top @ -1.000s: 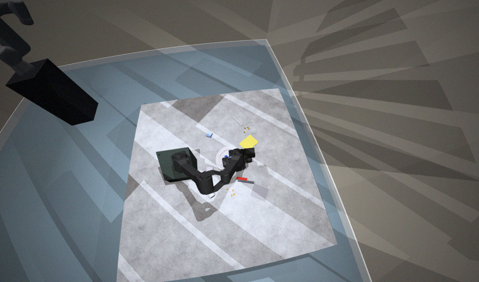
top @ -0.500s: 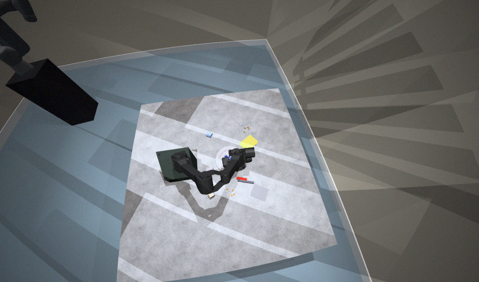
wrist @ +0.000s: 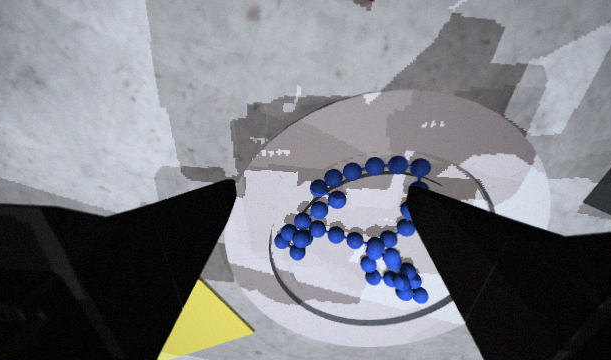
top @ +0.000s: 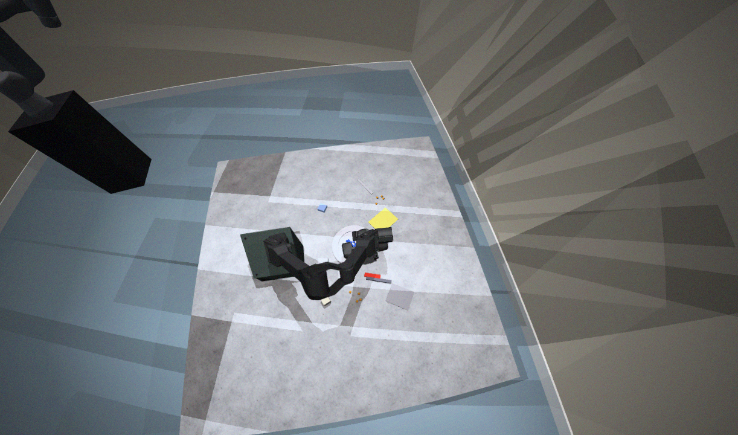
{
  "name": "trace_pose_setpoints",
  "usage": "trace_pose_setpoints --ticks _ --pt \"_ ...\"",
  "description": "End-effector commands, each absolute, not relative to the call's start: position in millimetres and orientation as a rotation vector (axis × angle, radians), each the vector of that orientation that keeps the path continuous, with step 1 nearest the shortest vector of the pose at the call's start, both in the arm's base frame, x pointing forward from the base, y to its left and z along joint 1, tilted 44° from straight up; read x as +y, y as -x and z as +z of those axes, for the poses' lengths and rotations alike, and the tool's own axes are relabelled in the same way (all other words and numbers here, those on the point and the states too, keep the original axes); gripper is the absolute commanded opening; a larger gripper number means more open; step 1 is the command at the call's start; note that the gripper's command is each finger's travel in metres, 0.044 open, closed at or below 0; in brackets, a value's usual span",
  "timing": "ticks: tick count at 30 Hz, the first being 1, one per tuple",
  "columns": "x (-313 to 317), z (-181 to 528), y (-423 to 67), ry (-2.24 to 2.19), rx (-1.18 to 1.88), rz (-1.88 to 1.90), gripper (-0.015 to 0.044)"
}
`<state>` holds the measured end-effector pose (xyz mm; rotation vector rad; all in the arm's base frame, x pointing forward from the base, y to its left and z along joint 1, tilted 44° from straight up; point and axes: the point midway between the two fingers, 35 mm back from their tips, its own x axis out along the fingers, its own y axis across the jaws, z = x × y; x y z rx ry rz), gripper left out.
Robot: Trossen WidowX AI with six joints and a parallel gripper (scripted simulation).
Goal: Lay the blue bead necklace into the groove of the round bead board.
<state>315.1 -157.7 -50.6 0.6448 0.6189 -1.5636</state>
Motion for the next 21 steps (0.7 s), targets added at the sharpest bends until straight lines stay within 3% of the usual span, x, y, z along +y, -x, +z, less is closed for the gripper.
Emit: trace_pose_setpoints --ticks 1,12,21 --pt "-157.3 -50.0 -315.2 -0.636 0.629 -1.557 0.0414" --pt "-147.5 -41.0 -298.9 0.161 1.296 -1.011 0.0125" --pt "-139.5 -33.9 -284.0 0.850 1.677 -0.349 0.0120"
